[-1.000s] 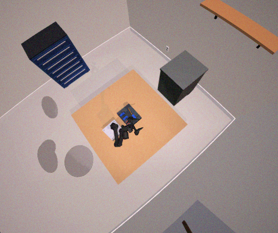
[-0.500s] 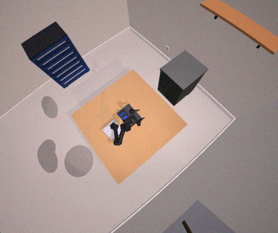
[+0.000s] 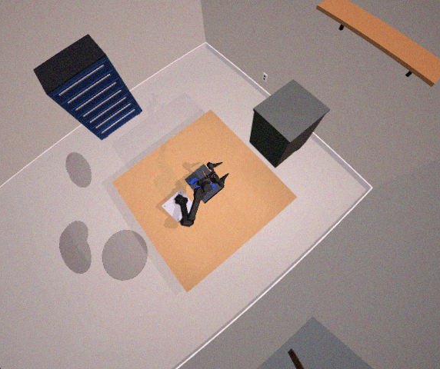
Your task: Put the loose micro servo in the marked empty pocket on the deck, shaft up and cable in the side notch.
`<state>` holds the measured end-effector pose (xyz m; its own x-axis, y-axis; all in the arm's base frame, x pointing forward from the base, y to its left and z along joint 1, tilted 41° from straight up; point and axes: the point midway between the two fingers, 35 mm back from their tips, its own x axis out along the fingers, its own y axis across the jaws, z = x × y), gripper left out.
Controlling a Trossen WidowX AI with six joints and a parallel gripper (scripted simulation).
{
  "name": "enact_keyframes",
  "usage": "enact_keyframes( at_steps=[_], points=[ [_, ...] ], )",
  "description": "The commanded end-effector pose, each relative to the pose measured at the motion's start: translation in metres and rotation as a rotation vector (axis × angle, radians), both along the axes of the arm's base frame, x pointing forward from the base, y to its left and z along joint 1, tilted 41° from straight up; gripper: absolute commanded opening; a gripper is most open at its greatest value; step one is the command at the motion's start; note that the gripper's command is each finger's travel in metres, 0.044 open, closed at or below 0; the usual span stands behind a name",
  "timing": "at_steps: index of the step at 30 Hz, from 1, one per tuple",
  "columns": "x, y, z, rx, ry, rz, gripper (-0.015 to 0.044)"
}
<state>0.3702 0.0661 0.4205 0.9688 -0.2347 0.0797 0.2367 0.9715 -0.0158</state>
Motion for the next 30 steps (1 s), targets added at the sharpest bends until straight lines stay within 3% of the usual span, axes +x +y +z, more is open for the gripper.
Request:
enact_keyframes(
  at_steps=[1, 15, 30],
  points=[
    [0.018, -0.008, -0.043, 0.086, 0.108, -0.042, 0.044],
    [0.041, -0.039, -0.153, 0.391, 0.346, -0.241, 0.044],
    [0.022, -0.085, -0.26, 0.686, 0.503, -0.609, 0.044]
  ],
)
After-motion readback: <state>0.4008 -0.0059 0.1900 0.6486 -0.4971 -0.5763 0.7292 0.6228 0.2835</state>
